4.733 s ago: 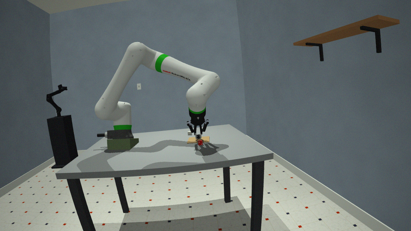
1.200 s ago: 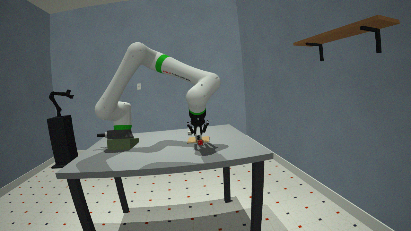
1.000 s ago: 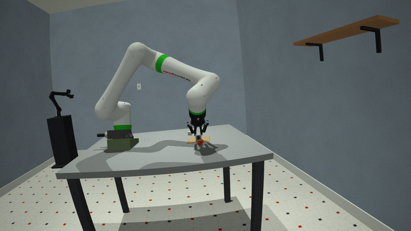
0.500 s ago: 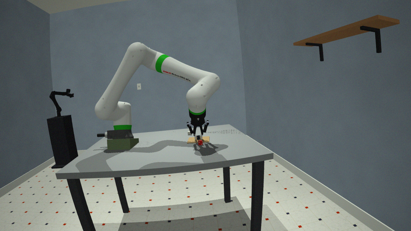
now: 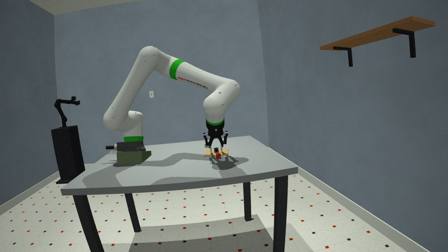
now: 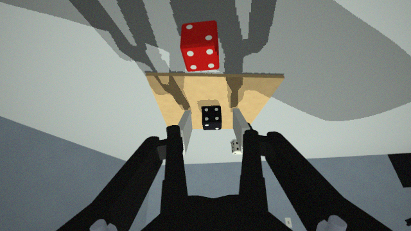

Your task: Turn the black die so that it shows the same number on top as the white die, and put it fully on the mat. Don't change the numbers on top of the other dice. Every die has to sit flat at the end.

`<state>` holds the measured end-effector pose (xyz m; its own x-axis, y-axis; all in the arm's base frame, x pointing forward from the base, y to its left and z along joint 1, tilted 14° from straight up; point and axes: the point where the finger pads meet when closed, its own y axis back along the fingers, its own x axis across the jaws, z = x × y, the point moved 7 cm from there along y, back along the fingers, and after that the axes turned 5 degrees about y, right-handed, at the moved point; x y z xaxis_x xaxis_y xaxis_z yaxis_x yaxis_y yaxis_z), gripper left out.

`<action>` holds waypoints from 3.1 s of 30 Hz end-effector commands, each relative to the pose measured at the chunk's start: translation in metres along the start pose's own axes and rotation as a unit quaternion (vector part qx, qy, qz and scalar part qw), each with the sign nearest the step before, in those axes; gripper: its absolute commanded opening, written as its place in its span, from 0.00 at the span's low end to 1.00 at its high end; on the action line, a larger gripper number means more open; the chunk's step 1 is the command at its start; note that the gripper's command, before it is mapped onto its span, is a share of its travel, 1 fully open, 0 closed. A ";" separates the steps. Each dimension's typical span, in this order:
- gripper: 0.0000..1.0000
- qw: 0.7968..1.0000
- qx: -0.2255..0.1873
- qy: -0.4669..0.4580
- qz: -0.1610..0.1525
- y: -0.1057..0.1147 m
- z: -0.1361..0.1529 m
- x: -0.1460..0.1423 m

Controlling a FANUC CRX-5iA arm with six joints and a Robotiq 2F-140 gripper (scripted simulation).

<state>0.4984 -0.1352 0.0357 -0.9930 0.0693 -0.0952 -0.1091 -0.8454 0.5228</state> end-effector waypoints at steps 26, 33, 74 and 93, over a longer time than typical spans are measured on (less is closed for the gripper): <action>0.37 1.000 0.000 0.000 0.000 0.018 0.018 -0.002; 0.37 1.000 0.000 0.000 0.000 0.036 0.035 -0.003; 0.37 0.982 0.189 -0.004 0.021 0.040 0.083 -0.006; 0.37 0.937 0.347 -0.004 0.035 0.025 0.110 -0.008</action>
<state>0.4981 -0.1057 0.1403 -0.9985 0.0326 -0.0440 -0.0532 -0.3864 0.9208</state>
